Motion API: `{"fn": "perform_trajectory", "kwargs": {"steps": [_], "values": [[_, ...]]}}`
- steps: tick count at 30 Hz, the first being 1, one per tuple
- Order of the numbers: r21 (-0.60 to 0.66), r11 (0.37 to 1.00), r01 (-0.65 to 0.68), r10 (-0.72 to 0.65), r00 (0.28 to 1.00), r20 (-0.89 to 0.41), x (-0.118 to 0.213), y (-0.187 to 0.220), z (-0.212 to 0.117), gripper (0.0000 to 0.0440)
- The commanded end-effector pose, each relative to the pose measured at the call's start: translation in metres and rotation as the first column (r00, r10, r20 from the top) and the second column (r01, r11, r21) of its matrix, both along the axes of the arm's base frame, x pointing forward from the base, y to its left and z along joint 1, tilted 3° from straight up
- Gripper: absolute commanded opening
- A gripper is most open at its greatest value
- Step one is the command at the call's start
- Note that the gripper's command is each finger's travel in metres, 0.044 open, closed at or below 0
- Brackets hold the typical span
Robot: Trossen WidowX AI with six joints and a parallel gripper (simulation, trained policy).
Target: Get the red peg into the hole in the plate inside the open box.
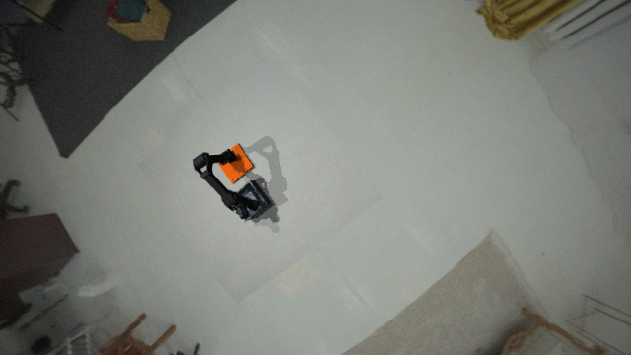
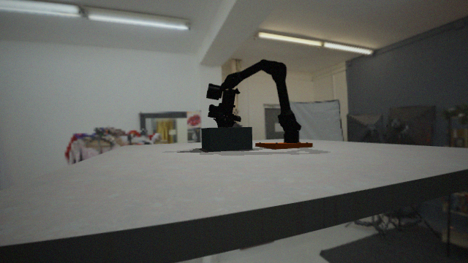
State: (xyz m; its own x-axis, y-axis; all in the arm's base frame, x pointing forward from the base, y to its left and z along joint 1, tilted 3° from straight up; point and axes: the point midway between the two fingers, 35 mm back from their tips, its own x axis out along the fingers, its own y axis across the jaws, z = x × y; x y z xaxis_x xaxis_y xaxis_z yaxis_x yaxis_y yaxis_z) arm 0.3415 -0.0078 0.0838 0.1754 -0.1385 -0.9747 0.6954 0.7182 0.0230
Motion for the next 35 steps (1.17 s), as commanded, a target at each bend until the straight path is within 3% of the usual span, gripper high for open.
{"fn": "perform_trajectory", "kwargs": {"steps": [1, 4, 8, 15, 35], "values": [[0.017, 1.0, -0.018, 0.018, 1.0, -0.005, 0.008, 0.001, 0.005, 0.0182], [0.029, 0.999, -0.02, 0.02, 1.0, -0.011, 0.015, 0.0, 0.01, 0.0201], [0.049, 0.999, -0.021, 0.022, 0.999, -0.026, 0.023, 0.001, 0.016, 0.0258], [0.102, 0.995, -0.022, 0.027, 0.998, -0.048, 0.039, 0.007, 0.027, 0.0433], [0.205, 0.979, -0.02, 0.041, 0.994, -0.102, 0.075, 0.031, 0.055, 0.044]]}}
